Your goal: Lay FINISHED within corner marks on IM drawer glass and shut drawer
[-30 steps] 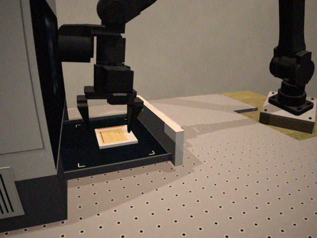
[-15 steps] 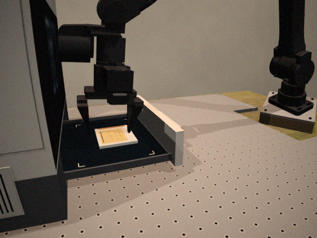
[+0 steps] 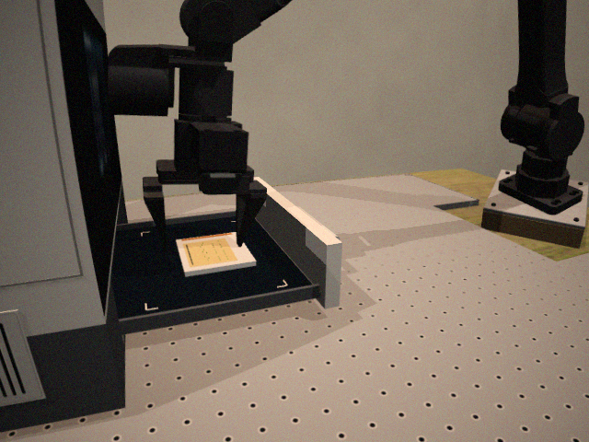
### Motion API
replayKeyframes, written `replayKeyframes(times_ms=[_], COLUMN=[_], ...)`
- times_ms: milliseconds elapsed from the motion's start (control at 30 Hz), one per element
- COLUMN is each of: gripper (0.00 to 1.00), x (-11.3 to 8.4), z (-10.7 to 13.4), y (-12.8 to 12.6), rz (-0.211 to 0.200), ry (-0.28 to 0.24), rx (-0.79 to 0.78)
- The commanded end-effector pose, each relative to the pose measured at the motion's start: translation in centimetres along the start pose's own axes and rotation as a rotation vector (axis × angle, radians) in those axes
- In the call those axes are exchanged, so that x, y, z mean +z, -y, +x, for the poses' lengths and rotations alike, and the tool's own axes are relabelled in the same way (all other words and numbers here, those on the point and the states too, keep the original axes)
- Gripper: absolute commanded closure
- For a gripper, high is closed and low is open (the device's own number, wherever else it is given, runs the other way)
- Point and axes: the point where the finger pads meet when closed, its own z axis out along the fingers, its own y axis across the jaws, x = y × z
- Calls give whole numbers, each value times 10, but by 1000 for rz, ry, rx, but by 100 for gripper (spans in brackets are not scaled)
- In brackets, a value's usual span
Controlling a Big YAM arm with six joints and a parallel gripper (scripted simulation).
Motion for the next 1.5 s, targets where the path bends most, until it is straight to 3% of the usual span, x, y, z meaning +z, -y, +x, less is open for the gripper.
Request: replayKeyframes(times_ms=[0,600,700,767,867,1033,1133,1200,1367,1467], gripper=[8,8,8,8,8,8,8,8,8,8], x=[5,5,-19,-19,-37,-27,-48,-51,-32,-59], z=[1,1,0,0,1,3,0,2,0,-1], y=[10,10,18,18,27,22,26,26,19,26], rz=[18,18,45,45,72,40,72,71,28,72], ry=[3,3,1,1,-2,0,-1,-2,2,-1], rx=[7,7,4,4,0,-4,-13,-8,-8,-15])
